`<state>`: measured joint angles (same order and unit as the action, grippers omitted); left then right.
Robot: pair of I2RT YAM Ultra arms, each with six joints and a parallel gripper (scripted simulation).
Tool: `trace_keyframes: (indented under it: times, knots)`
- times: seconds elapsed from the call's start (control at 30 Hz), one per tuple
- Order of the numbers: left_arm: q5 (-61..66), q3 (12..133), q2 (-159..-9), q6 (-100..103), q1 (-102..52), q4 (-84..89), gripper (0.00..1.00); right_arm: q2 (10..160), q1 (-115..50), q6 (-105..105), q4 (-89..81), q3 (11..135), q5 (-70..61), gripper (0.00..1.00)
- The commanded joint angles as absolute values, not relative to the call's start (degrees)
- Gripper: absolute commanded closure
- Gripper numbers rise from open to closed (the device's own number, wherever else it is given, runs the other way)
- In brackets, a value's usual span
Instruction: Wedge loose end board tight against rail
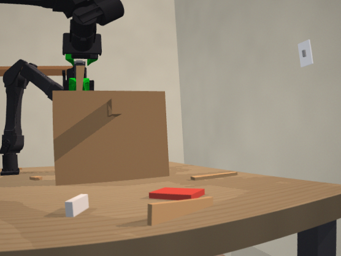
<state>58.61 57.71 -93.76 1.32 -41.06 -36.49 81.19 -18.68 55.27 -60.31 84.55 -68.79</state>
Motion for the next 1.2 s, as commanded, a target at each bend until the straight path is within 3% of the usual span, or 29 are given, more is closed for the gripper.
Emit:
trace_keyframes:
  times: [0.0,1.17]
  knots:
    - [59.0,58.7,-91.4,1.1,-40.5,-36.4,0.99,79.4,-19.5,53.6,-58.5,84.2,-69.5,0.58]
    - [59.0,58.7,-91.4,1.1,-40.5,-36.4,0.99,77.8,-24.1,43.4,-45.8,79.3,-66.1,0.58]
